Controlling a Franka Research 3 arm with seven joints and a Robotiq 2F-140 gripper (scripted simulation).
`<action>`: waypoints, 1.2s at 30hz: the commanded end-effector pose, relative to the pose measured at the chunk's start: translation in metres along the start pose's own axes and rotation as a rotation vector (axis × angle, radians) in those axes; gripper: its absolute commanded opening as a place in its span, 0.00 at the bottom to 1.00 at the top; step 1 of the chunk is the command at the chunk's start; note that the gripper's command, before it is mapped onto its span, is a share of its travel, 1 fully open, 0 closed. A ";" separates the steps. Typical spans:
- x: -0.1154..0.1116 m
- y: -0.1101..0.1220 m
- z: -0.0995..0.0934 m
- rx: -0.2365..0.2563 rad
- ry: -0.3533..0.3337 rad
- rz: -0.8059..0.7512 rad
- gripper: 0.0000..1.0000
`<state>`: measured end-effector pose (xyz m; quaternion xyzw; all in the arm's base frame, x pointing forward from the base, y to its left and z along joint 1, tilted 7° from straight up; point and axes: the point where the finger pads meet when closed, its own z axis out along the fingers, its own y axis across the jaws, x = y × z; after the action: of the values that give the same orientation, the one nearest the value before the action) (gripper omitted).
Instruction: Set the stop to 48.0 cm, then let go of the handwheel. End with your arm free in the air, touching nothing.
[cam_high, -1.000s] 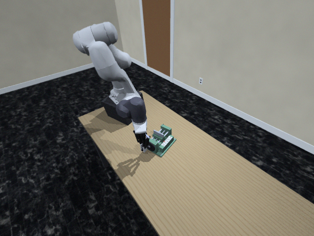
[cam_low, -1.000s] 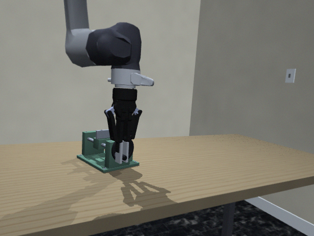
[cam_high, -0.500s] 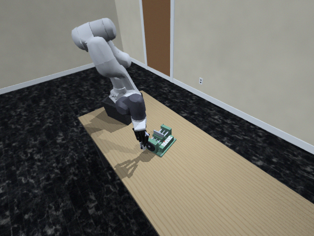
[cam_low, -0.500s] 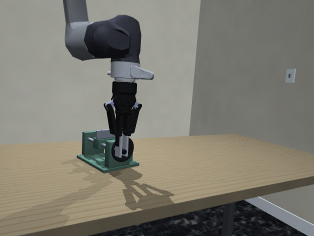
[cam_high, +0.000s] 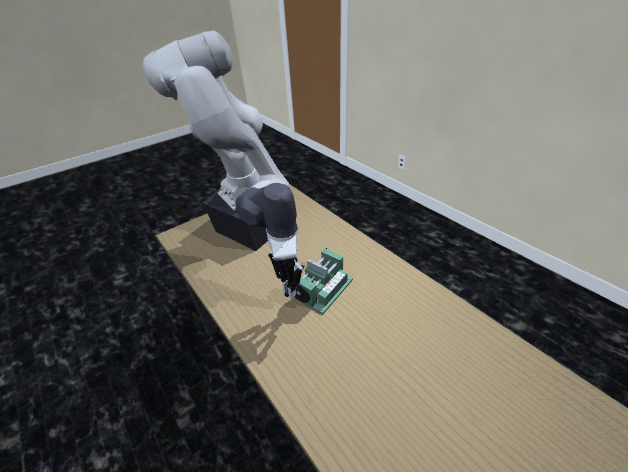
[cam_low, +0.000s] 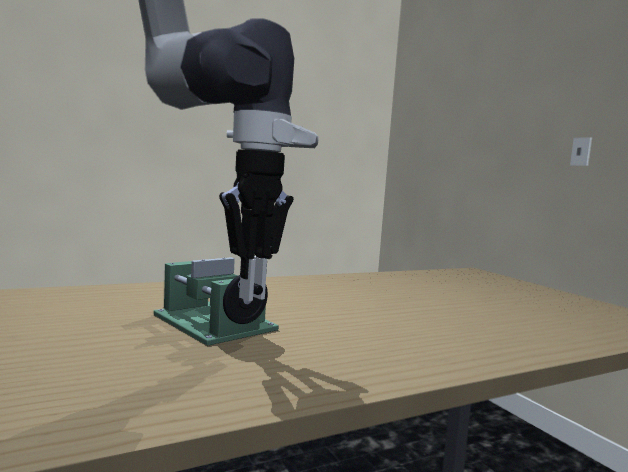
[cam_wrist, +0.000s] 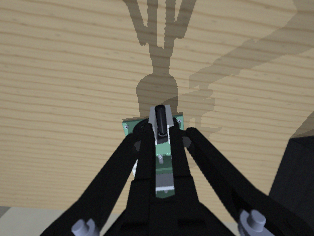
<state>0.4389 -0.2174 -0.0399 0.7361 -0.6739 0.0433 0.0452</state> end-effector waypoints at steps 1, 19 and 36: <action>0.001 -0.015 -0.003 0.013 -0.001 -0.007 0.04; 0.000 -0.040 0.013 0.013 -0.001 -0.007 0.04; 0.000 -0.036 0.047 0.013 -0.001 -0.007 0.04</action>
<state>0.4806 -0.2180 -0.0773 0.7431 -0.6664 0.0463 0.0400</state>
